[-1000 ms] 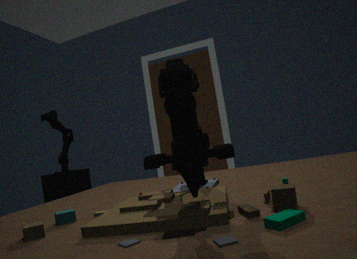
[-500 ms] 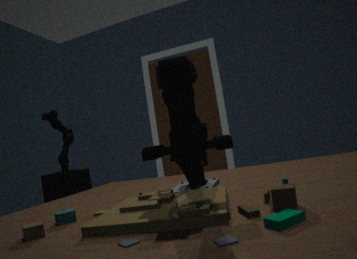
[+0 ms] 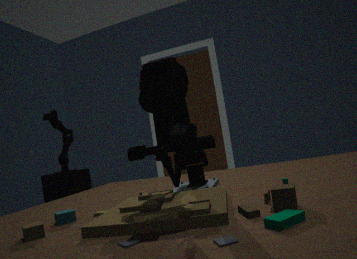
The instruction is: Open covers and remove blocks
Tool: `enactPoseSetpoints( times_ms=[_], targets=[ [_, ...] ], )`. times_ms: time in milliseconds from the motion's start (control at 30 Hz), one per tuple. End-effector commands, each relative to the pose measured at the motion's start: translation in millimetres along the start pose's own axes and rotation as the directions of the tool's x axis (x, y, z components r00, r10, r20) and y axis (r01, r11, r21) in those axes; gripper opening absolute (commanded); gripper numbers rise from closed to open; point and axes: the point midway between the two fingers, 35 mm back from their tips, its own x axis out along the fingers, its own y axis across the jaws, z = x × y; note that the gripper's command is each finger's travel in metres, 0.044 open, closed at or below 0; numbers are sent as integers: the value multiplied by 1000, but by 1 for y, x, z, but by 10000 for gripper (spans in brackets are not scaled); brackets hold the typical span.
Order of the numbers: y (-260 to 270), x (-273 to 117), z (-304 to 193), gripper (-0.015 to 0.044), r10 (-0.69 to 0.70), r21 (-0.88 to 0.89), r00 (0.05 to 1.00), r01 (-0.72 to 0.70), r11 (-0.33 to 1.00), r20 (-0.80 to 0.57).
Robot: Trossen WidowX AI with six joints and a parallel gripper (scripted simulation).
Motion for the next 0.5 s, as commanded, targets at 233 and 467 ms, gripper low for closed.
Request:
enactPoseSetpoints(
  times_ms=[233, 467],
  targets=[
    [-37, -9, -46, 0, -4, -428, 1000, 9, 904, 13],
    [-57, -11, -82, 0, -6, -687, 1000, 12, 727, 11]
  ],
)
